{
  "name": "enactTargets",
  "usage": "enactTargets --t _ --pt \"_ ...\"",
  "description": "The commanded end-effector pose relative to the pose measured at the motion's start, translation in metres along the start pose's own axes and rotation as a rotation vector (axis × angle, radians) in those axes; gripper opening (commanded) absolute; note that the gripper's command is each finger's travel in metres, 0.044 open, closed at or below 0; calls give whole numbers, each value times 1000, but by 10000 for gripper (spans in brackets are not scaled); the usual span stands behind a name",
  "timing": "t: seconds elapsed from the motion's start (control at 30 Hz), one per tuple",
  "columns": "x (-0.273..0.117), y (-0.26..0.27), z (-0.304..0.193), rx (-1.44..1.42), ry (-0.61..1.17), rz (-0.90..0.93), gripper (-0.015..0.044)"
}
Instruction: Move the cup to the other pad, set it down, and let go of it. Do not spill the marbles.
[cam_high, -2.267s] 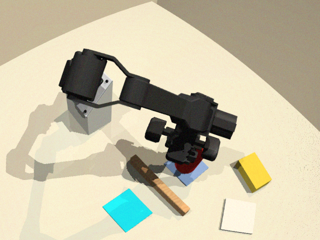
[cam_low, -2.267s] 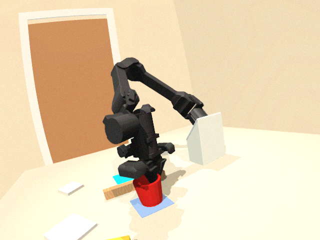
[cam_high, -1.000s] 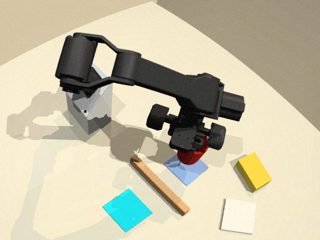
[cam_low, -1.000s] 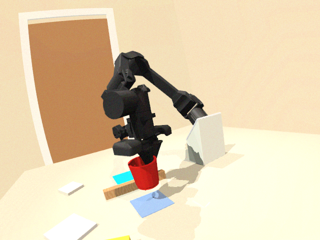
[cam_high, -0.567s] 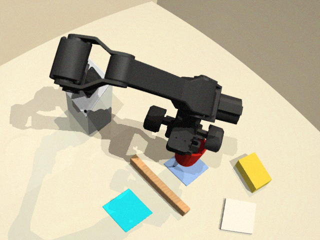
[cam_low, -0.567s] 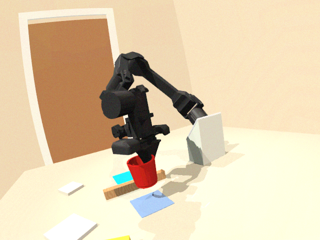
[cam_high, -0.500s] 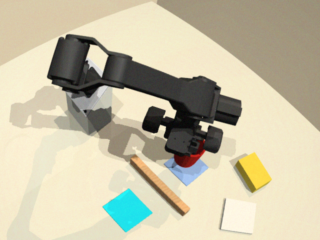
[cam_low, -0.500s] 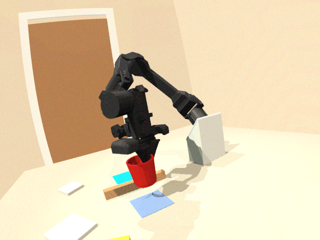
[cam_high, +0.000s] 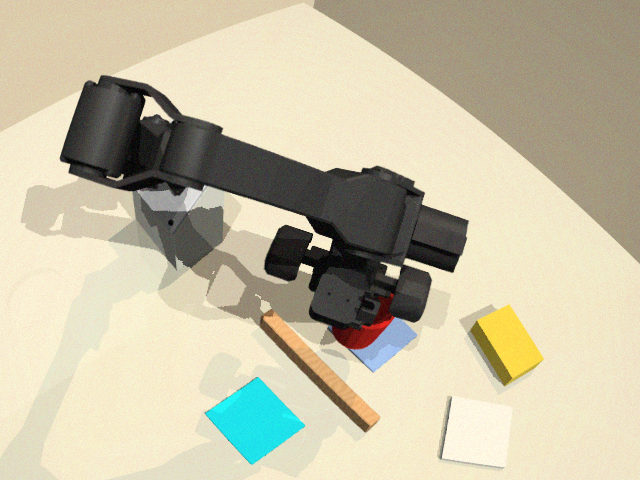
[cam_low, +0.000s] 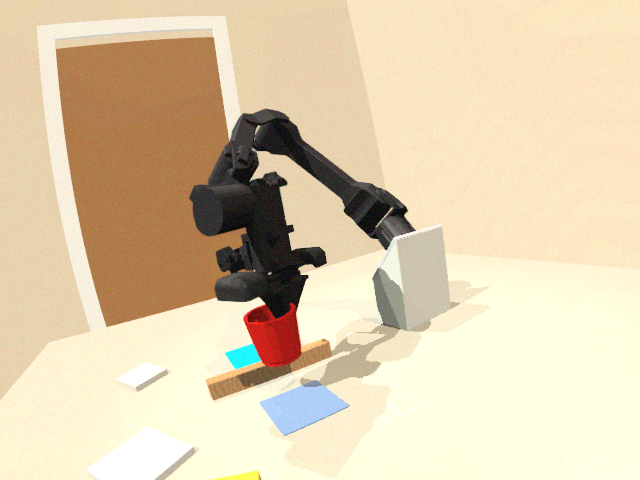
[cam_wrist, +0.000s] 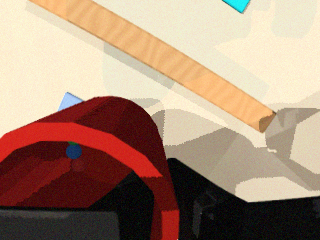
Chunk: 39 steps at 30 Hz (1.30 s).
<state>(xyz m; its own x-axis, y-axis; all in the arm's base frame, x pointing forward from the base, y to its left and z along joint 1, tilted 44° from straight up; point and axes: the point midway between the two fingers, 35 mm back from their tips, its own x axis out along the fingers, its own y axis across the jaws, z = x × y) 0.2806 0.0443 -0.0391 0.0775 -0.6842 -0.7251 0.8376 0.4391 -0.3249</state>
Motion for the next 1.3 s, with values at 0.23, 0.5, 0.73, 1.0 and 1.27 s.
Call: enactTargets --t 0.23,0.5,0.73,1.0,1.27 --pt "-1 -13 24 -5 -6 -4 0" --pt "-1 -22 41 -5 -7 -5 0" --pt "-2 -29 56 -5 -7 -5 0" --pt "-3 -38 73 -5 -8 -6 0" --pt "-3 -49 91 -5 -8 -6 0"
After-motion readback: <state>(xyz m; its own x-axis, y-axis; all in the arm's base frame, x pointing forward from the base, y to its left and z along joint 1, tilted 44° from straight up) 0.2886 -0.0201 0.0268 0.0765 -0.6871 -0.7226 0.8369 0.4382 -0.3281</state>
